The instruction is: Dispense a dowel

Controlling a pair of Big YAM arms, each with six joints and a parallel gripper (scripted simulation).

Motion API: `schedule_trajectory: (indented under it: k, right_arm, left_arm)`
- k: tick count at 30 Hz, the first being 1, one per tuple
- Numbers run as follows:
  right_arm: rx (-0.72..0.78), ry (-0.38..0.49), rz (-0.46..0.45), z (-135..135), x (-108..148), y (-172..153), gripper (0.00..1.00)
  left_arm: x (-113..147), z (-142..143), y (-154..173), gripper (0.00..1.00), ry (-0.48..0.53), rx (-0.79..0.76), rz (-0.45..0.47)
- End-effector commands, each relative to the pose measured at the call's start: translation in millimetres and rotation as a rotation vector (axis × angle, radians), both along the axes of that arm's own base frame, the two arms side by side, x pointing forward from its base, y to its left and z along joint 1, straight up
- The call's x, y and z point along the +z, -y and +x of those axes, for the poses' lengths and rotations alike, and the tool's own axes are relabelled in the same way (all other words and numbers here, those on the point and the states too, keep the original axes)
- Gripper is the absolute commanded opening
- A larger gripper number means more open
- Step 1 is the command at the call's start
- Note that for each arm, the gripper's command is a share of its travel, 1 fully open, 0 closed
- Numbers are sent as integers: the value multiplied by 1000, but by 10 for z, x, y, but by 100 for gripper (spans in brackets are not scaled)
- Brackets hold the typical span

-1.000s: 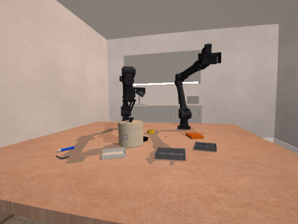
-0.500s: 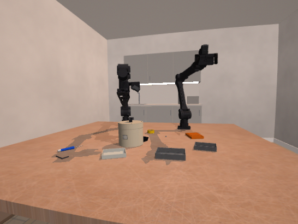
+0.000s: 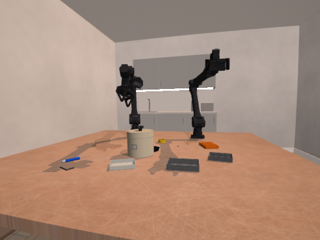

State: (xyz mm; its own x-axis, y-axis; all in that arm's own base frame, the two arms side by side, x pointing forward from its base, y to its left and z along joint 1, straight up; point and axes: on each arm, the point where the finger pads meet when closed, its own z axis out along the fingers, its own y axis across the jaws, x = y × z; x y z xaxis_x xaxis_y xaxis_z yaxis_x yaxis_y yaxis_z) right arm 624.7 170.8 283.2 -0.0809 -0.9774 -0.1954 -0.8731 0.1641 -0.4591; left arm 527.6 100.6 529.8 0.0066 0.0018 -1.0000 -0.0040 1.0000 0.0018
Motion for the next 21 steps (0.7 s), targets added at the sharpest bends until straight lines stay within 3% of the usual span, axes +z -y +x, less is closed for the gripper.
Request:
schedule_trajectory:
  k: [1,9,11,12,13,15,21]
  right_arm:
    - [-149,72,88,71,208,247,69]
    - [-329,204,244,46,534,478,69]
    - [-329,204,244,46,534,478,69]
    - [-299,164,229,66,277,291,69]
    - [-314,206,252,31,497,363,69]
    - [-384,260,293,13,710,635,69]
    - [-509,351,437,-56,938,802,69]
  left_arm:
    - [165,-64,179,100,44,-20,15]
    - [162,-70,331,100,57,-18,14]
    - [162,-70,331,100,57,-18,14]
    - [416,-113,212,100,93,7,21]
    - [458,-104,338,100,106,-15,24]
    - [86,-68,390,100,48,-20,13]
    - [65,-74,501,100,51,-19,9]
